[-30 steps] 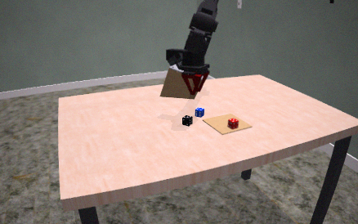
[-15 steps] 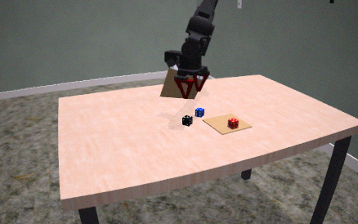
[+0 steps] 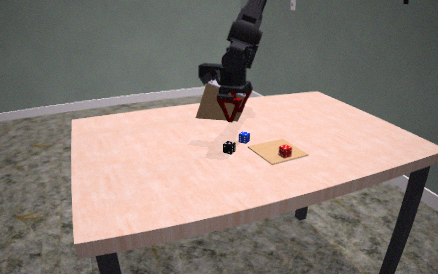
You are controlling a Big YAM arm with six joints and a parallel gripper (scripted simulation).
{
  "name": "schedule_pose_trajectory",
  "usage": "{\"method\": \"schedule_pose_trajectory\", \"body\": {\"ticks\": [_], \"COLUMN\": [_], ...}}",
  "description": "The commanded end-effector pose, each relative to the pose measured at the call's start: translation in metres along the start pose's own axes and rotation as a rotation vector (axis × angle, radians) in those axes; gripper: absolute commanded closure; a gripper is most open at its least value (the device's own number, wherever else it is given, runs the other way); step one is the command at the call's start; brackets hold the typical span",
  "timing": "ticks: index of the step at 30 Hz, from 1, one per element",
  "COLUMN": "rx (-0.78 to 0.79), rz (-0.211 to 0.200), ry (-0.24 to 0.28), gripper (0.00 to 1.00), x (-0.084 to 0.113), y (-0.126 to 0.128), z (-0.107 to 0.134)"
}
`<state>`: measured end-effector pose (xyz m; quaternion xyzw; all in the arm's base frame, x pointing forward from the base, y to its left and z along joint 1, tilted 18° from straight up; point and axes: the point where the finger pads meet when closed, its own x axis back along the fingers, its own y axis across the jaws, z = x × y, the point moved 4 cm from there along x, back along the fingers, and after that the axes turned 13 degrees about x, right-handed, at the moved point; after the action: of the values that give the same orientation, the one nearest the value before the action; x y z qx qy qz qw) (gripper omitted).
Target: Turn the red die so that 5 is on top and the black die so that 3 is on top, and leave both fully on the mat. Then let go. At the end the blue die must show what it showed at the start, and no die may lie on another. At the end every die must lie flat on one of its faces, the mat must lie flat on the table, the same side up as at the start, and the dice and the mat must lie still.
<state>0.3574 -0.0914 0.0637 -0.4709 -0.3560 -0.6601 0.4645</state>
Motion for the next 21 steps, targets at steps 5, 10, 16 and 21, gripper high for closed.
{"method": "schedule_pose_trajectory", "body": {"ticks": [5,10,16,21], "rx": [0.322,0.466,0.665,0.832], "rz": [-0.018,-0.01,-0.02,-0.012], "ry": [-0.002,-0.001,-0.006,-0.003], "gripper": [0.0,0.0,0.0,0.0], "x": [-0.0005,-0.0041,-0.0031,-0.007], "y": [0.0063,0.0021,0.0066,0.0022], "z": [-0.0082,-0.0093,-0.0097,-0.011]}}
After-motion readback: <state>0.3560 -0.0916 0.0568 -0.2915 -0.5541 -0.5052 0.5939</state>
